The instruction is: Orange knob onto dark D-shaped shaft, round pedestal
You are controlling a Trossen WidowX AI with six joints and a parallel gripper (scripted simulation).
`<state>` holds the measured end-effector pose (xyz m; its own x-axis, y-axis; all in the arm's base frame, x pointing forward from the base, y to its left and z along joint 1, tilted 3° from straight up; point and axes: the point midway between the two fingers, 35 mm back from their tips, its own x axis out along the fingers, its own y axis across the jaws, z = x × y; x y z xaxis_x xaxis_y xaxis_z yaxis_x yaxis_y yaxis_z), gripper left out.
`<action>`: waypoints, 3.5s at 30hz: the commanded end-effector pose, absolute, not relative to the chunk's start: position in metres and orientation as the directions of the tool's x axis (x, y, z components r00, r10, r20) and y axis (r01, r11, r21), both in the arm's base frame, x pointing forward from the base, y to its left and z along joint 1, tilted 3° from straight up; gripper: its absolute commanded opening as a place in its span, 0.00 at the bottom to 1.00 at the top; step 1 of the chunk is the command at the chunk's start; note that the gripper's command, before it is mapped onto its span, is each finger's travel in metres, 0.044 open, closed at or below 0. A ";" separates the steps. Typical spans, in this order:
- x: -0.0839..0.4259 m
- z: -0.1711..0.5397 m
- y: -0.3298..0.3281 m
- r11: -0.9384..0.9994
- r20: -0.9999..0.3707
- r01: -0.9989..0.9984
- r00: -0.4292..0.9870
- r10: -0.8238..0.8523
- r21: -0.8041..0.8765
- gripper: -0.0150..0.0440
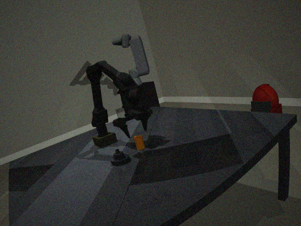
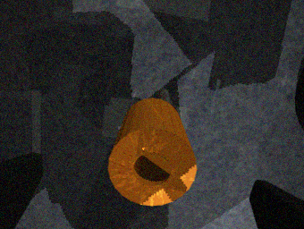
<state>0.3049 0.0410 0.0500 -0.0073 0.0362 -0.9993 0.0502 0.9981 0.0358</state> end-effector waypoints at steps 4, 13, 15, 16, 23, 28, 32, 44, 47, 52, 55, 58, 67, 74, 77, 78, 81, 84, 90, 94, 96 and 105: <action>0.304 0.038 0.041 0.998 -0.999 0.054 -0.014 0.030 0.029 1.00; 0.305 0.023 0.041 0.998 -0.999 0.054 -0.014 0.030 0.029 1.00; 0.305 0.020 0.041 0.998 -0.999 0.054 -0.014 0.030 0.029 1.00; 0.305 0.018 0.041 0.998 -0.999 0.054 -0.014 0.030 0.029 1.00; 0.304 0.007 0.041 0.998 -0.999 0.054 -0.014 0.030 0.029 1.00; 0.303 -0.001 0.042 0.998 -0.999 0.054 -0.014 0.030 0.030 1.00; 0.303 -0.007 0.042 0.998 -0.999 0.054 -0.014 0.030 0.030 1.00; 0.302 -0.012 0.042 0.998 -0.999 0.054 -0.014 0.030 0.030 0.69; 0.302 -0.012 0.042 0.998 -0.999 0.054 -0.014 0.030 0.030 0.59; 0.302 -0.012 0.042 0.998 -0.999 0.054 -0.014 0.030 0.030 0.53; 0.302 -0.012 0.042 0.998 -0.999 0.054 -0.014 0.030 0.030 0.43; 0.306 0.002 0.043 0.998 -0.999 0.054 -0.014 0.030 0.030 0.30; 0.314 0.056 0.045 0.998 -0.999 0.054 -0.013 0.031 0.030 0.25; 0.313 0.100 0.045 0.998 -0.999 0.054 -0.013 0.031 0.030 0.25; 0.310 0.119 0.045 0.998 -0.999 0.054 -0.013 0.031 0.030 0.25; 0.309 0.124 0.045 0.998 -0.999 0.054 -0.013 0.031 0.030 0.25; 0.308 0.128 0.045 0.998 -0.999 0.054 -0.013 0.031 0.030 0.25; 0.310 0.127 0.041 0.998 -0.999 0.054 -0.013 0.030 0.029 0.25; 0.317 0.120 0.026 0.998 -1.000 0.054 -0.012 0.029 0.028 0.25; 0.322 0.116 0.015 0.998 -1.000 0.054 -0.012 0.028 0.027 0.25; 0.324 0.114 0.010 0.998 -1.000 0.054 -0.011 0.027 0.027 0.25; 0.331 0.104 -0.014 0.998 -0.999 0.062 -0.013 0.030 0.029 0.25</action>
<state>0.3286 -0.0072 0.1066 -0.0151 0.0324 -0.9994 0.0618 0.9976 0.0314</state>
